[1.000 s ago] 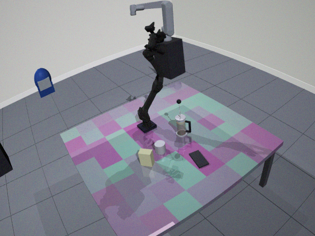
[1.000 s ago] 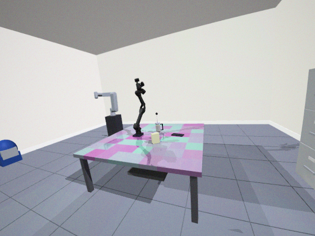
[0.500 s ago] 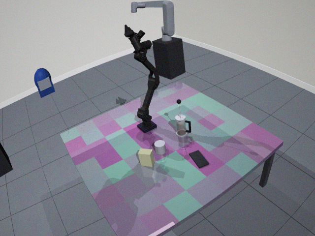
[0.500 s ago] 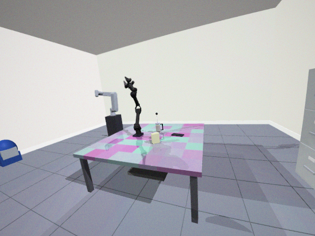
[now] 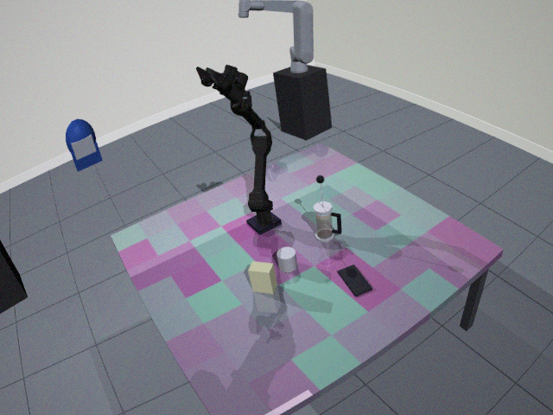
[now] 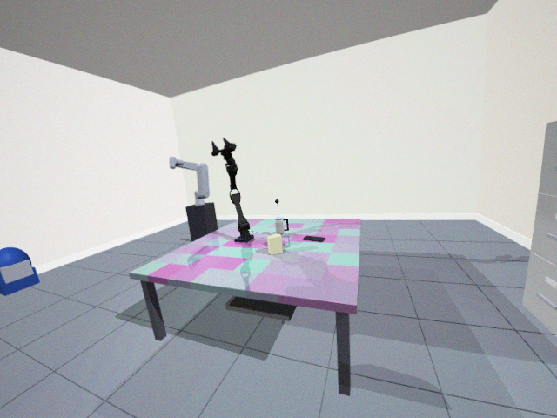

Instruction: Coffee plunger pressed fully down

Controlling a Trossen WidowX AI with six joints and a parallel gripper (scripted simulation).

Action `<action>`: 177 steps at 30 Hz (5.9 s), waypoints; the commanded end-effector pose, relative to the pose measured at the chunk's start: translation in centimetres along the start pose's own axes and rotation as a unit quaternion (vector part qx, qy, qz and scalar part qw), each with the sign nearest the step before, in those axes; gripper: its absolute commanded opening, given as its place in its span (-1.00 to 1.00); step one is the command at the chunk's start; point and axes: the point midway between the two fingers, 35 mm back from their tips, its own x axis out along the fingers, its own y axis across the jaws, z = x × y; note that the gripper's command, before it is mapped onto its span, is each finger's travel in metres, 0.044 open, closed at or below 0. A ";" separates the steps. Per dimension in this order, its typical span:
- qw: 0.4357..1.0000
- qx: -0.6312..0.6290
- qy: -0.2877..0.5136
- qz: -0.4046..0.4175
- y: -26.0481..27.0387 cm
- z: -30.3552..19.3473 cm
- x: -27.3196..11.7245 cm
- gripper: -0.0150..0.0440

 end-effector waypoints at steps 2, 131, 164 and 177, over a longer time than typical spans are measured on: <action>0.984 0.078 0.080 0.137 6.4 -4.7 -1.2 1.00; 0.346 0.161 0.363 0.850 21.5 -10.2 -55.0 -0.07; 0.346 0.161 0.363 0.850 21.6 -13.1 -59.5 -0.07; 0.346 0.161 0.363 0.850 22.1 -13.4 -60.3 -0.07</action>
